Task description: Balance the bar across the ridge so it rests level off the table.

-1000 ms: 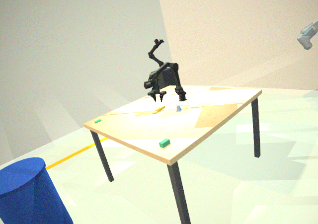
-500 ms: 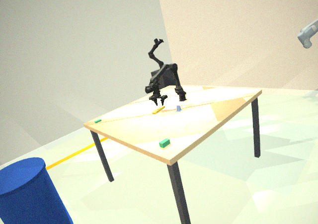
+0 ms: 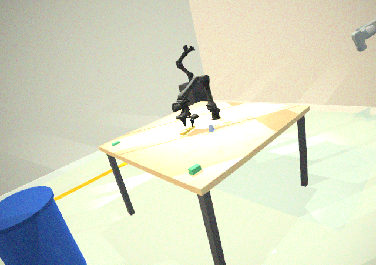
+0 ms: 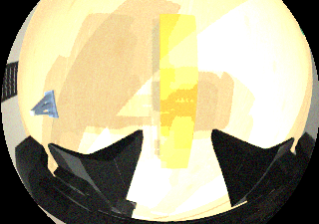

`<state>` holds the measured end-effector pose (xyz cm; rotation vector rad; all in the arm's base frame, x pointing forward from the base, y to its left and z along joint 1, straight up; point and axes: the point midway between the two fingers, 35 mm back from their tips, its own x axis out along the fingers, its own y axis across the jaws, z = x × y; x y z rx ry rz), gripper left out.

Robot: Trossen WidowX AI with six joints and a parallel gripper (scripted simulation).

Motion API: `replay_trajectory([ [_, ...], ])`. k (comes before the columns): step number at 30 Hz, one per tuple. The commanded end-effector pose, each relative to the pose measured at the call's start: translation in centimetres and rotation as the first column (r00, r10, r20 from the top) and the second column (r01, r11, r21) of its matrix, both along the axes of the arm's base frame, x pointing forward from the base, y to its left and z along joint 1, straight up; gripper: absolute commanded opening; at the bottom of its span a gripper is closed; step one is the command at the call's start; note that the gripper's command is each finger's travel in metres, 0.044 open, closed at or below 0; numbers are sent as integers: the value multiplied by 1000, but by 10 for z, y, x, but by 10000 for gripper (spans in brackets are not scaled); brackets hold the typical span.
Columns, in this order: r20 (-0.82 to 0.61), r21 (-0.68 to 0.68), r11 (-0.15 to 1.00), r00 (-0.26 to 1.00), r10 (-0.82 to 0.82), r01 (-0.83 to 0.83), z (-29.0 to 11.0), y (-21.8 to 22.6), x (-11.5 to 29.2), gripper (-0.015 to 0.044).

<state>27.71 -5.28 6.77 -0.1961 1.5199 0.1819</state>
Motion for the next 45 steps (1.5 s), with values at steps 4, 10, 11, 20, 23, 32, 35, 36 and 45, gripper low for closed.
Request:
replay_trajectory([
  [4,-15,-2,1000,1000,-4,4,-16,0,-1,315],
  [10,-15,-2,1000,1000,-4,4,-20,0,-1,315],
  [11,-15,-2,1000,1000,-4,4,-20,0,-1,315],
  [20,-15,-2,1000,1000,-4,4,-20,0,-1,315],
  [23,-15,-2,1000,1000,-4,4,-20,0,-1,315],
  [32,-11,2,1000,1000,0,0,-18,0,-1,131],
  [35,-11,2,1000,1000,0,0,-18,0,-1,111],
  [36,-11,2,1000,1000,0,0,-18,0,-1,105],
  [45,-11,2,1000,1000,0,0,-8,0,0,0],
])
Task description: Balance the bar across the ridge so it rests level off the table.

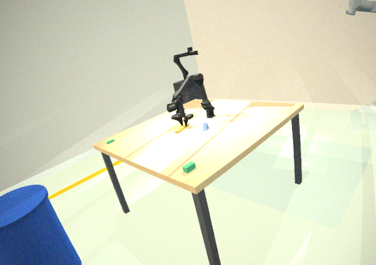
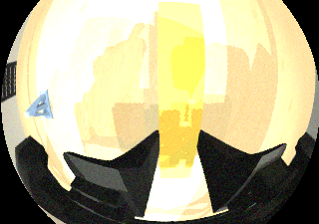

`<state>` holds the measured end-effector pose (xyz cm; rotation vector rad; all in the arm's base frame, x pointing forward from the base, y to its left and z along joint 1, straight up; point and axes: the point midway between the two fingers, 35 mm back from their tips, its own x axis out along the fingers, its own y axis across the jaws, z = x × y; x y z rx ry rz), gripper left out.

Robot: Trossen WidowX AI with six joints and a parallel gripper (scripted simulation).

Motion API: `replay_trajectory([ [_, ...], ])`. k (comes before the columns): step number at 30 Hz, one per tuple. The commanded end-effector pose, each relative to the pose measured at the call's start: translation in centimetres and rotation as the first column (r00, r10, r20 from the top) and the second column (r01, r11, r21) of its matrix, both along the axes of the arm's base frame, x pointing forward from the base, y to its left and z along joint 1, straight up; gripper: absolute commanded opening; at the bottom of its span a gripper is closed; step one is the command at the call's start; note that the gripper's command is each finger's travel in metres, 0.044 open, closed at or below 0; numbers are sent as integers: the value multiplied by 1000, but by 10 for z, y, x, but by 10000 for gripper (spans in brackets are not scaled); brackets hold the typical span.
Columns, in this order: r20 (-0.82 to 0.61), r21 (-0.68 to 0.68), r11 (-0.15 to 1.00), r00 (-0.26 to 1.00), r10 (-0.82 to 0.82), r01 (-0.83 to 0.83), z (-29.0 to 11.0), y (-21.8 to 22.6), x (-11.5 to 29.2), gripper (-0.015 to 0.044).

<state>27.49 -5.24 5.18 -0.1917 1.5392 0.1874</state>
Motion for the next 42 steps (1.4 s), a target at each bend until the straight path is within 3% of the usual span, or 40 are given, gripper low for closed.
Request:
replay_trajectory([
  [1,9,-2,1000,1000,-1,1,11,-1,3,0],
  [42,6,-5,1000,1000,-3,3,101,6,-1,0],
])
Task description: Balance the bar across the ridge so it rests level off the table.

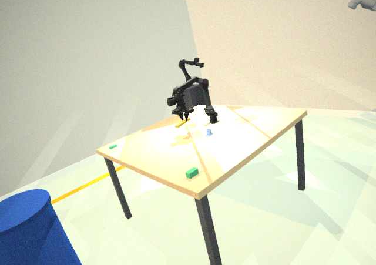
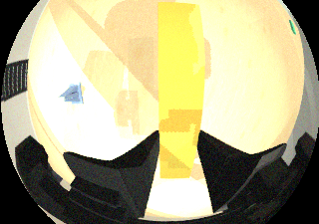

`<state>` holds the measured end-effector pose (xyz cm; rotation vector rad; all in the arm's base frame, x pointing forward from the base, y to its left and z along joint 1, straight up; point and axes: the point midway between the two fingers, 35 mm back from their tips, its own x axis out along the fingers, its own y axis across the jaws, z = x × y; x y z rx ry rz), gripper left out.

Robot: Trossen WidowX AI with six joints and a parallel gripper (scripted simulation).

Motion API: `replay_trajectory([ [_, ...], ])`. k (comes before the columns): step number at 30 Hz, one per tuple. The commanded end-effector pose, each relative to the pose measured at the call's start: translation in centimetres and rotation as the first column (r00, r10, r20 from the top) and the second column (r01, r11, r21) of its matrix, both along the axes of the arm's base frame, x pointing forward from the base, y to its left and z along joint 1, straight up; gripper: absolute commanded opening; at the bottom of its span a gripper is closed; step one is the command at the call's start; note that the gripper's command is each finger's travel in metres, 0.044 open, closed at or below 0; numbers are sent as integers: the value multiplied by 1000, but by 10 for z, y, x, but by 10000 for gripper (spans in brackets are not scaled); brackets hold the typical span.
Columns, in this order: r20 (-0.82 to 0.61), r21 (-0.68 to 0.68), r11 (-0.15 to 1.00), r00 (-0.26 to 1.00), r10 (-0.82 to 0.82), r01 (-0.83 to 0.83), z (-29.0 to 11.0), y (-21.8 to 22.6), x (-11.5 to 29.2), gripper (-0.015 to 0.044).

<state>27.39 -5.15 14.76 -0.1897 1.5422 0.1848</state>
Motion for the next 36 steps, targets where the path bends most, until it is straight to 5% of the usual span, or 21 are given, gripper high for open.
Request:
replay_trajectory([
  [1,8,-4,1000,1000,1,-1,5,9,0,0],
  [36,6,10,1000,1000,20,-20,6,145,-20,0],
])
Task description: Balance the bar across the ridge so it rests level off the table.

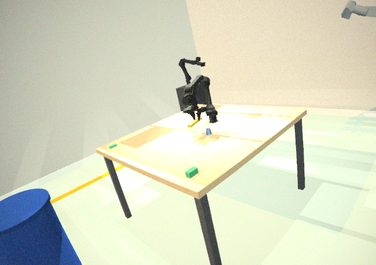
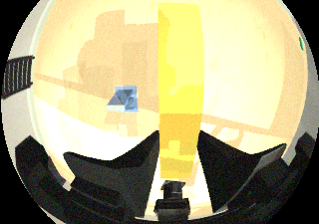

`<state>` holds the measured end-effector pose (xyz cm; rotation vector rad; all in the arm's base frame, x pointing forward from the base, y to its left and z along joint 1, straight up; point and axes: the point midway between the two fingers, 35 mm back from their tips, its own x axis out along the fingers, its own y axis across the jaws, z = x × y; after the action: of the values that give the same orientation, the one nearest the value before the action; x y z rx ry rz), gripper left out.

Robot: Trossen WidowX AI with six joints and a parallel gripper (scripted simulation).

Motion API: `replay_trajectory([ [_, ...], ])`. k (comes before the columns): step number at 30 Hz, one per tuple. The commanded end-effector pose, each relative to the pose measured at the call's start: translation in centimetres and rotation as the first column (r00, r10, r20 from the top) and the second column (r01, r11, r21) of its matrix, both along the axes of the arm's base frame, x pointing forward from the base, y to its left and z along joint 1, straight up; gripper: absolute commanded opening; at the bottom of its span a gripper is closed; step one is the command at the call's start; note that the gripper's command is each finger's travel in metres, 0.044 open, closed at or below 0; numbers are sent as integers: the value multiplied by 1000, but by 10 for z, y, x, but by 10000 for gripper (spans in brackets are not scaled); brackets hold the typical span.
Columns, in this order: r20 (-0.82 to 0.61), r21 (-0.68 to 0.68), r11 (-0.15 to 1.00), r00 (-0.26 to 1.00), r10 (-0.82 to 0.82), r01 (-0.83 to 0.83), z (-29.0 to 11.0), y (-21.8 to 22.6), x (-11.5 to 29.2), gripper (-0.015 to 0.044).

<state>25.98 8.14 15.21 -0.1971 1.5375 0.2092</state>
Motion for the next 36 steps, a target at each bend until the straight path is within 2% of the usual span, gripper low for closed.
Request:
replay_trajectory([
  [1,4,0,1000,1000,0,0,2,15,-8,0],
  [19,1,6,1000,1000,10,-10,3,75,-45,0],
  [36,0,6,1000,1000,11,-11,-17,79,-46,0],
])
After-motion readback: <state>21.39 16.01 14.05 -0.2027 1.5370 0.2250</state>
